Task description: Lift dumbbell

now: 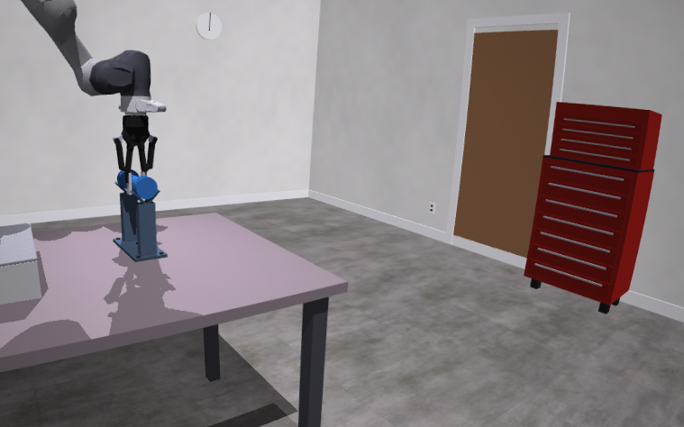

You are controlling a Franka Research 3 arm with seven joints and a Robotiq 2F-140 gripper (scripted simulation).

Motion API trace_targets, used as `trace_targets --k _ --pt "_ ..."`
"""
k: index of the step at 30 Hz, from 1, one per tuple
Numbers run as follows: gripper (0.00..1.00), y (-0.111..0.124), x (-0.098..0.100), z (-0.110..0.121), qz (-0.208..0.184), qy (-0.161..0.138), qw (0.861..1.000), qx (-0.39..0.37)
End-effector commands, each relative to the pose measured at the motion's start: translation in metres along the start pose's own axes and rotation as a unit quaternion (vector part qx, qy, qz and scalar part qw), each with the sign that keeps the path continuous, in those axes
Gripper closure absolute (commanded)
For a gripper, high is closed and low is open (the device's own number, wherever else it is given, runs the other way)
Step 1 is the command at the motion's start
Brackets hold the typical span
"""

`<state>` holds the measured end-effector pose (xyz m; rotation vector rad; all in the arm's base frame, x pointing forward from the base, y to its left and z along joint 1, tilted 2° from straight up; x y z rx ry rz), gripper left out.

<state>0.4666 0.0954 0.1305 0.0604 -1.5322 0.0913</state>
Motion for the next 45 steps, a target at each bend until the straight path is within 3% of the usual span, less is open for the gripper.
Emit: trace_targets --k 1,27,45 --pt "1.00 0.000 0.000 0.000 -0.001 0.000 1.000 0.002" --pt "1.00 0.000 0.004 0.000 -0.001 0.000 1.000 0.002" --pt "1.00 -0.001 0.030 0.001 0.000 0.000 1.000 0.001"
Point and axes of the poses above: the point where the finger pads meet when closed, its own x axis back along the fingers, its own z axis across the jaws, y = z × x, the point moved 4 cm from there along x, back along the fingers, and after that the axes turned 3 degrees about x, right-handed, at the moved point
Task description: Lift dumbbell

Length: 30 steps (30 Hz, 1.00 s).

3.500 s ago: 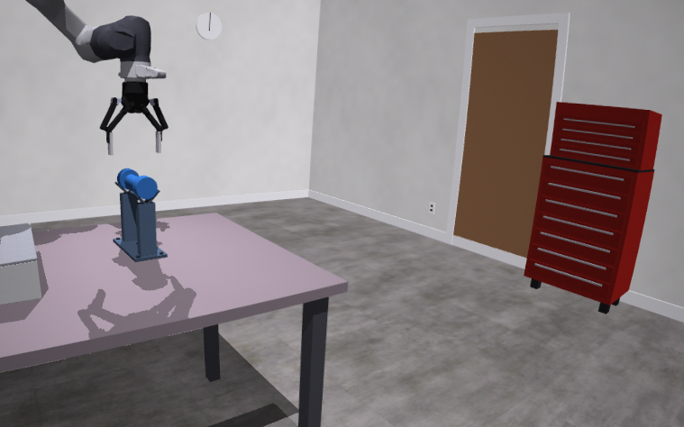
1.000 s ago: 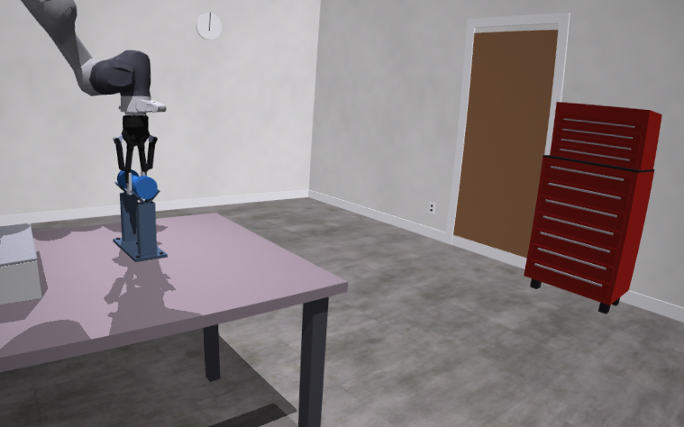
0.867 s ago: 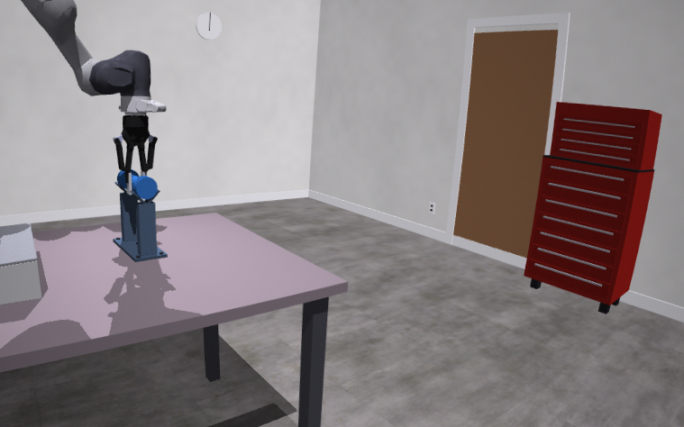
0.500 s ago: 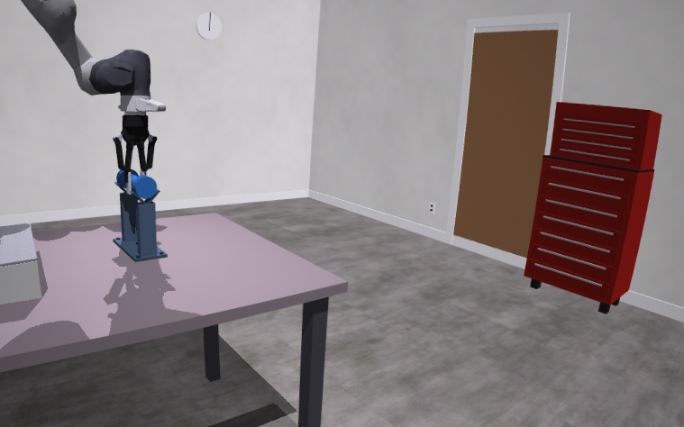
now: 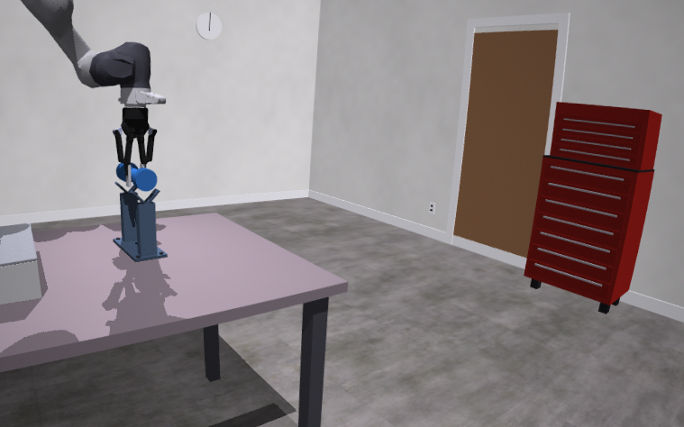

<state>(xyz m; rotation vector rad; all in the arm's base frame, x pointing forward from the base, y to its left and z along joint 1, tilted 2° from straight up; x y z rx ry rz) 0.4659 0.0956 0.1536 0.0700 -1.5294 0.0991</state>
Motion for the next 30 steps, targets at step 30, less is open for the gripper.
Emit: trace_targets --k 30 --pt "1.00 -0.001 0.076 0.000 0.000 -0.001 1.000 -0.004"
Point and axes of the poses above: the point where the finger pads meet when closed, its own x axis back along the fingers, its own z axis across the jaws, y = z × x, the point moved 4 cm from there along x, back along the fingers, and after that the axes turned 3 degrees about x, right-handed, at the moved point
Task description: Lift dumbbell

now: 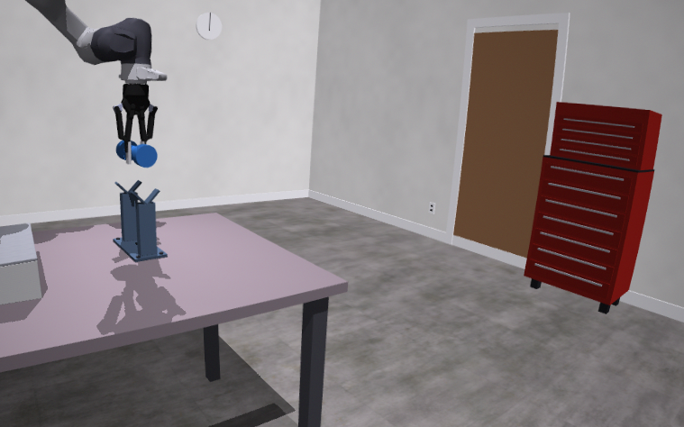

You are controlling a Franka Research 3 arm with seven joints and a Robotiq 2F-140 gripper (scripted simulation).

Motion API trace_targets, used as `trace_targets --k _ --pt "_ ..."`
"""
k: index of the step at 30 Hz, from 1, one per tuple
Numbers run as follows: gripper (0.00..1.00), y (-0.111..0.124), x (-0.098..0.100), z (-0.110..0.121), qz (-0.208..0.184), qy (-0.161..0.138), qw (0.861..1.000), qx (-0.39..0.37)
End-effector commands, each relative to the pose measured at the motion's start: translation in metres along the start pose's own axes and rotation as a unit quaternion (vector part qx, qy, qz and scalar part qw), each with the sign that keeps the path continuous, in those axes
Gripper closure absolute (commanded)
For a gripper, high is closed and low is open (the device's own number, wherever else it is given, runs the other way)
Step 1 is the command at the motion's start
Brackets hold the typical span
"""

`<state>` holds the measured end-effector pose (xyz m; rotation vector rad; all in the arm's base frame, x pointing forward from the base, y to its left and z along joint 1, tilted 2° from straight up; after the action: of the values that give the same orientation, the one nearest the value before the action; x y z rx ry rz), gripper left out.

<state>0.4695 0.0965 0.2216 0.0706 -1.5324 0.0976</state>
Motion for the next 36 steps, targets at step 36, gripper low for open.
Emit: trace_targets --k 36 --pt "1.00 0.0000 0.0178 0.0009 0.001 0.000 1.000 -0.004"
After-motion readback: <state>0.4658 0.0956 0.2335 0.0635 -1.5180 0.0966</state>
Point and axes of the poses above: the point where the finger pads meet when closed, its own x axis back along the fingers, its own z axis across the jaws, y = z × x, the point moved 4 cm from there along x, back along the fingers, and after that the axes turned 3 degrees about x, right-handed, at the moved point
